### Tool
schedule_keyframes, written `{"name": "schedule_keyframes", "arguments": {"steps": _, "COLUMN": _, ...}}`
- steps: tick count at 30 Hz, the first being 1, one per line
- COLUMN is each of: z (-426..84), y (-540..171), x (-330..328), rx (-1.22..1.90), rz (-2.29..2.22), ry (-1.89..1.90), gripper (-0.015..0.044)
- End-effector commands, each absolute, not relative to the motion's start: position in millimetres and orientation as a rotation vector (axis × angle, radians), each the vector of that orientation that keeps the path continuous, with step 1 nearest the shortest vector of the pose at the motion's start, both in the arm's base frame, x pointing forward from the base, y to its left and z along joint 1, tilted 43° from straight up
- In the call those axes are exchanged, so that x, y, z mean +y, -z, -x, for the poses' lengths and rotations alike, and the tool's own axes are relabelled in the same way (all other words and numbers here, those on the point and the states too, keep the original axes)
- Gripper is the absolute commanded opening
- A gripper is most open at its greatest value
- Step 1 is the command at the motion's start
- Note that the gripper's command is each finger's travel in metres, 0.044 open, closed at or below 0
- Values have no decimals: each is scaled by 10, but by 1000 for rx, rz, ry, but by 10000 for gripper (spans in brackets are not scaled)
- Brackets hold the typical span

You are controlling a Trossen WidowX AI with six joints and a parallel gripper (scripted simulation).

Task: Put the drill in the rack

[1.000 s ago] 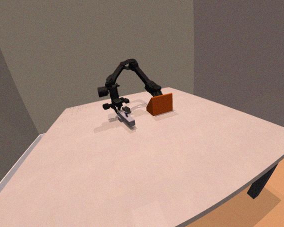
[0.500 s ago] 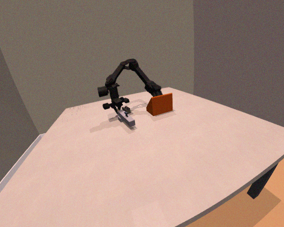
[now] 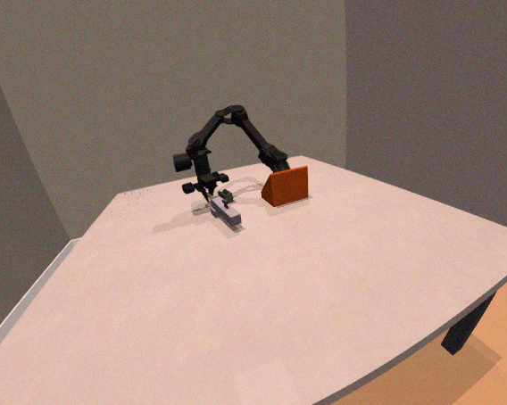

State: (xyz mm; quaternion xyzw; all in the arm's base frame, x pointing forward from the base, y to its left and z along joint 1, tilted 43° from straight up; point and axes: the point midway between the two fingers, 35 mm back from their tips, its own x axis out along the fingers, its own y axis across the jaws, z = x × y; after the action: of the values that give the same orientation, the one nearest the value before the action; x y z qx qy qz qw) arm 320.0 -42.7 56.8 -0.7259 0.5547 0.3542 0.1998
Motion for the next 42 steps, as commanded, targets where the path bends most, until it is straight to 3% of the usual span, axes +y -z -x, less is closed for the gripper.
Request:
{"name": "schedule_keyframes", "arguments": {"steps": 1, "z": -3247, "y": -651, "x": -453, "rx": 1543, "rz": 2039, "ry": -983, "gripper": 0}}
{"name": "schedule_keyframes", "arguments": {"steps": 42, "z": -3306, "y": -962, "x": -643, "rx": 1543, "rz": 2040, "ry": -981, "gripper": 0}}
